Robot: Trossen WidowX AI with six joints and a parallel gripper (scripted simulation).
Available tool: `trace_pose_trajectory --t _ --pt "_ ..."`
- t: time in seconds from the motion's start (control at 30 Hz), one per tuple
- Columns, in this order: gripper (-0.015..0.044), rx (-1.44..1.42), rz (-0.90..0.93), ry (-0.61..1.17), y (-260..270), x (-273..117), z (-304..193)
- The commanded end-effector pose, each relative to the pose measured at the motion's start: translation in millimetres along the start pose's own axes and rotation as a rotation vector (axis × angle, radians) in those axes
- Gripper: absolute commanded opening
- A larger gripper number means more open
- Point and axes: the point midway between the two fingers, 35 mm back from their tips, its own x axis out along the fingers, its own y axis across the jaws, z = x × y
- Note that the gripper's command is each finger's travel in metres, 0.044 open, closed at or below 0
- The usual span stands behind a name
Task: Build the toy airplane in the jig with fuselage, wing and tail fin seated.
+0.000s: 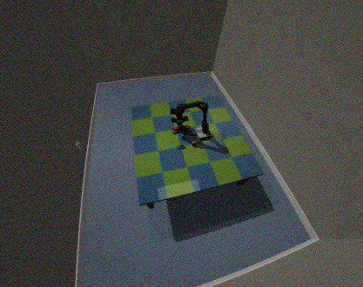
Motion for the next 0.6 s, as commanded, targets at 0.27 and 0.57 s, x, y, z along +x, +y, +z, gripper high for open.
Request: trace_pose_trajectory --t 0.27,0.57 --pt "0.0195 0.004 0.003 0.002 1.0 8.9 -0.2" --pt "0.0195 0.004 0.003 0.002 1.4 23.5 -0.3"
